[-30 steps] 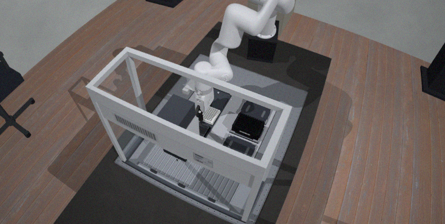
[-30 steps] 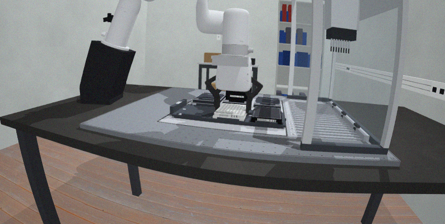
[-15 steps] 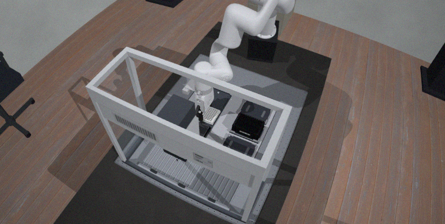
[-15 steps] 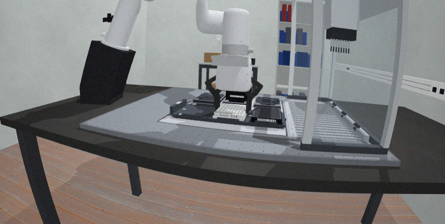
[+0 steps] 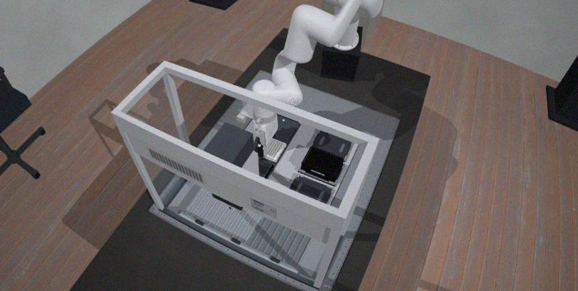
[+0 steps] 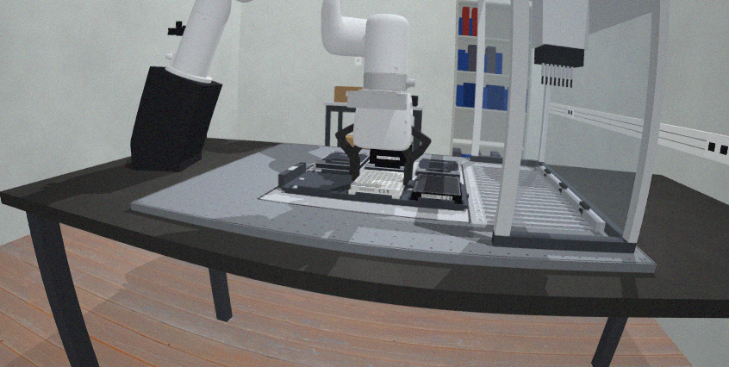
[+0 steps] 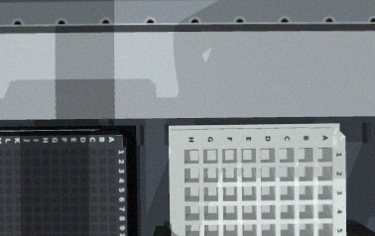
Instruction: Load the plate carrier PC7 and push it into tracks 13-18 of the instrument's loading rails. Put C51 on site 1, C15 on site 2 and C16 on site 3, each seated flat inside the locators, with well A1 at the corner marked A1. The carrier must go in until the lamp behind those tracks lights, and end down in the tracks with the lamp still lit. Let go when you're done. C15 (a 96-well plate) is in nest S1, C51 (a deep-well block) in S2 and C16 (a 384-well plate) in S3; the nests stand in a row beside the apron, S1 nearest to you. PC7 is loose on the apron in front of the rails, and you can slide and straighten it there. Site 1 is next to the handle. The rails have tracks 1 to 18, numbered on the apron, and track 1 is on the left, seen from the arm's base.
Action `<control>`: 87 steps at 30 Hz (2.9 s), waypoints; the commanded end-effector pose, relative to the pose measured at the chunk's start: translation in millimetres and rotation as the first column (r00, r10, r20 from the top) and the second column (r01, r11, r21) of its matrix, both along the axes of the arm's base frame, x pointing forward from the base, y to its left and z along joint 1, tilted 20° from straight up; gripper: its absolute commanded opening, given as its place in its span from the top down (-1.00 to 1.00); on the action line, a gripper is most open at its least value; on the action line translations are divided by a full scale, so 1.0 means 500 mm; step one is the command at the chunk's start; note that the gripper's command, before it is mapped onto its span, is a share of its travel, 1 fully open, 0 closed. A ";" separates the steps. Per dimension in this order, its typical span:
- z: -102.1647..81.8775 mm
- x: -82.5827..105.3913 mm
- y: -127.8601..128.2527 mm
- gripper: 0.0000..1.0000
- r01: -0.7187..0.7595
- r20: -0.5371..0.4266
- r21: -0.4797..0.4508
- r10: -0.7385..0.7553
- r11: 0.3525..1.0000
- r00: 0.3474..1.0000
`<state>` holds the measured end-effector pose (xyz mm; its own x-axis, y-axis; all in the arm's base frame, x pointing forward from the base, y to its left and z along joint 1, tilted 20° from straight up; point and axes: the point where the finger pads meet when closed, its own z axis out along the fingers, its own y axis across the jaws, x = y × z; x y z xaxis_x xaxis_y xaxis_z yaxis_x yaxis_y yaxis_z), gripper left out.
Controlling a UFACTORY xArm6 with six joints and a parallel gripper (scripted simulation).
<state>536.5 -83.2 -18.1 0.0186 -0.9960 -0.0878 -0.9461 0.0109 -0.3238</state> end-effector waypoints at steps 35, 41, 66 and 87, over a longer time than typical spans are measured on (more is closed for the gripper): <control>0.053 -0.015 -0.006 -1.00 0.000 0.004 -0.001 0.000 1.000 1.000; 0.072 -0.021 -0.007 -1.00 0.000 0.004 -0.001 0.000 1.000 1.000; 0.141 -0.045 -0.014 -1.00 0.000 0.004 -0.001 0.000 1.000 1.000; 0.198 -0.064 -0.019 -1.00 0.000 0.004 -0.001 0.000 1.000 1.000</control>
<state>504.5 -92.0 74.6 0.0187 -0.9959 -0.0880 -0.9461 0.0108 -0.3237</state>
